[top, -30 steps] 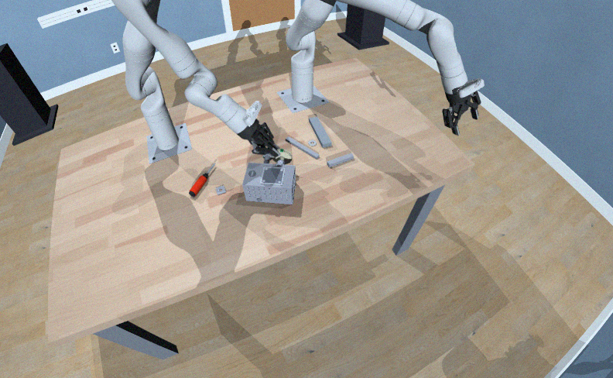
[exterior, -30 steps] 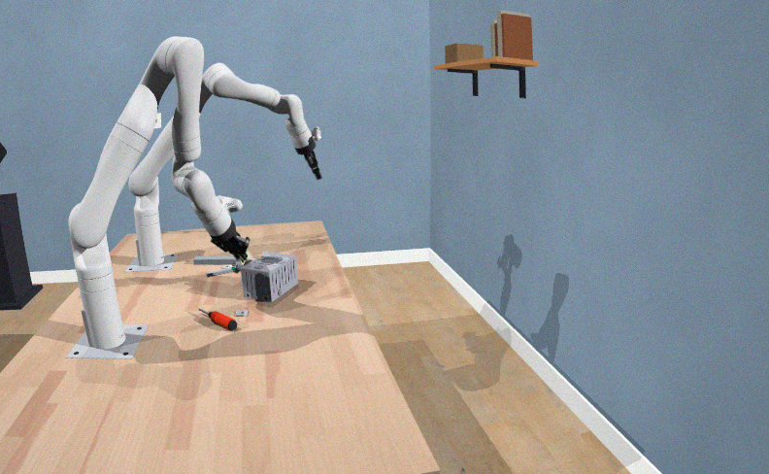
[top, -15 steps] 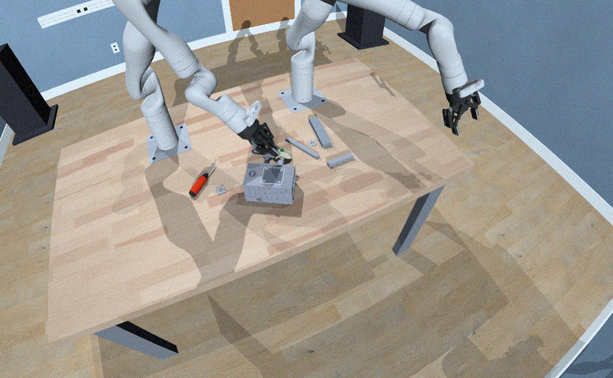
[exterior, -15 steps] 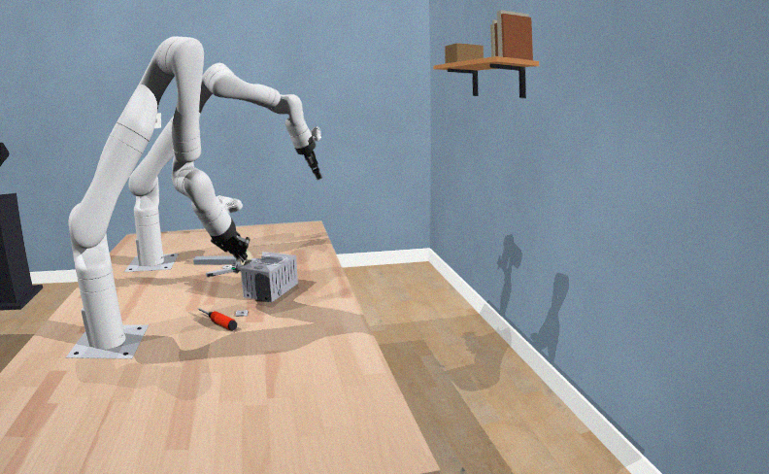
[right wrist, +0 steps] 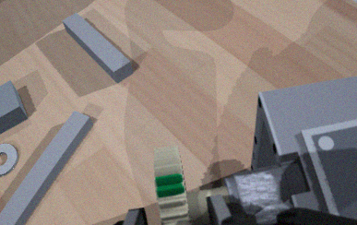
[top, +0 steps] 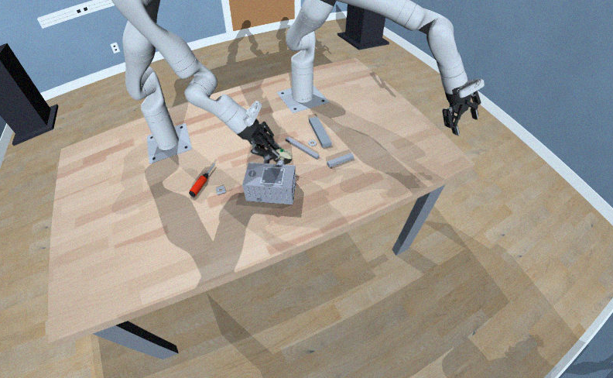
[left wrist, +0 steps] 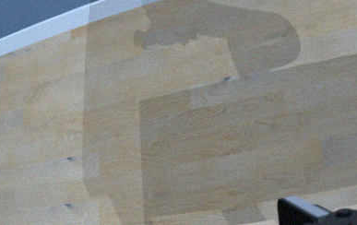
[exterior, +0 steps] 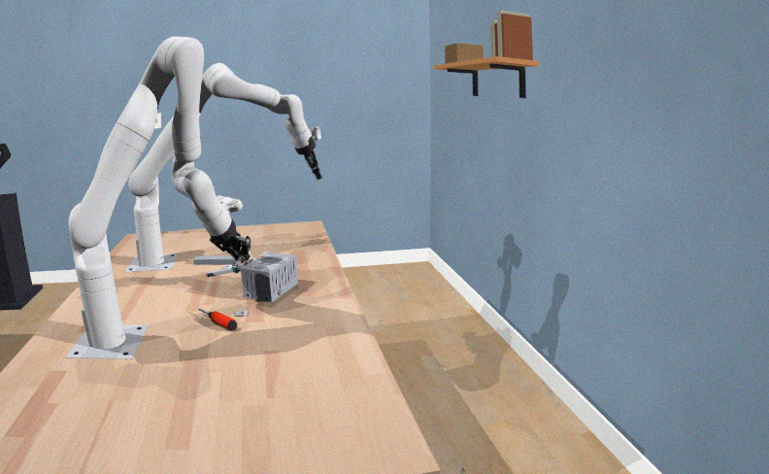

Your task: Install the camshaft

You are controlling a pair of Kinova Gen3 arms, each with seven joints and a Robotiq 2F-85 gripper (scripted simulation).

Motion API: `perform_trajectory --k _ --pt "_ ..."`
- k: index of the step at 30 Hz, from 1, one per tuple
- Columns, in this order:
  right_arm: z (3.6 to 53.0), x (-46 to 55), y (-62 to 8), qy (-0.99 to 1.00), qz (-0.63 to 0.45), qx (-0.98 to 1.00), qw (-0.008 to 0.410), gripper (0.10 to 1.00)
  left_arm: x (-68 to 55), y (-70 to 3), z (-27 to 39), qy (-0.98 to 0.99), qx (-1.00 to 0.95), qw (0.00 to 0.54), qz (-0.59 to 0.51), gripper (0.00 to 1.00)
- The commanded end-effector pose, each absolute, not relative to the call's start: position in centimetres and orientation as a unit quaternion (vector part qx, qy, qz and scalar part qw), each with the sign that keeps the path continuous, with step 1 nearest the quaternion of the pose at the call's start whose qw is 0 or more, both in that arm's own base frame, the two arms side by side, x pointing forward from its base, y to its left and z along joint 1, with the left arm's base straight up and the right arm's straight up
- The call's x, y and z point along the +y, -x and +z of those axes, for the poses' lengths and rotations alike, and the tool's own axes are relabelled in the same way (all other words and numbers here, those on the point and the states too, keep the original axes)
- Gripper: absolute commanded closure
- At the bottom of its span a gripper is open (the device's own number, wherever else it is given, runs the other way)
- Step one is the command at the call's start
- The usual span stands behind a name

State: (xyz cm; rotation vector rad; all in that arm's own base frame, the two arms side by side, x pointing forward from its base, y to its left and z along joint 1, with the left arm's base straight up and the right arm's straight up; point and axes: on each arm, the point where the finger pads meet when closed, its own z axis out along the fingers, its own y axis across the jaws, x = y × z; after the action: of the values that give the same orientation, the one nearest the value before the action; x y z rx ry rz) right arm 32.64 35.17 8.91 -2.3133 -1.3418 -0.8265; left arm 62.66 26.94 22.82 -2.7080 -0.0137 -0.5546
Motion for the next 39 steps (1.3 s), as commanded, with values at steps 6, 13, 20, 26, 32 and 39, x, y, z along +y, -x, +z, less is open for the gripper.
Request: perform_trajectory --k 6,13,20,26,32,39 --pt "9.0 35.2 -32.7 0.814 -0.292 -0.472 0.171 0.723 27.0 -62.7 23.0 0.962 -0.005 0.188 -0.198 0.001" --pt "9.0 35.2 -32.7 0.814 -0.292 -0.472 0.171 0.723 27.0 -62.7 23.0 0.962 -0.005 0.188 -0.198 0.001" --pt "9.0 35.2 -32.7 0.814 -0.292 -0.472 0.171 0.723 27.0 -62.7 23.0 0.962 -0.005 0.188 -0.198 0.001" --pt "9.2 35.1 -32.6 0.814 -0.292 -0.472 0.171 0.723 27.0 -62.7 23.0 0.962 -0.005 0.188 -0.198 0.001" --pt "9.8 34.6 -32.3 0.814 -0.292 -0.472 0.171 0.723 27.0 -62.7 23.0 0.962 -0.005 0.188 -0.198 0.001" --pt "10.8 34.0 -32.0 0.814 -0.292 -0.472 0.171 0.723 27.0 -62.7 23.0 0.962 -0.005 0.188 -0.198 0.001"
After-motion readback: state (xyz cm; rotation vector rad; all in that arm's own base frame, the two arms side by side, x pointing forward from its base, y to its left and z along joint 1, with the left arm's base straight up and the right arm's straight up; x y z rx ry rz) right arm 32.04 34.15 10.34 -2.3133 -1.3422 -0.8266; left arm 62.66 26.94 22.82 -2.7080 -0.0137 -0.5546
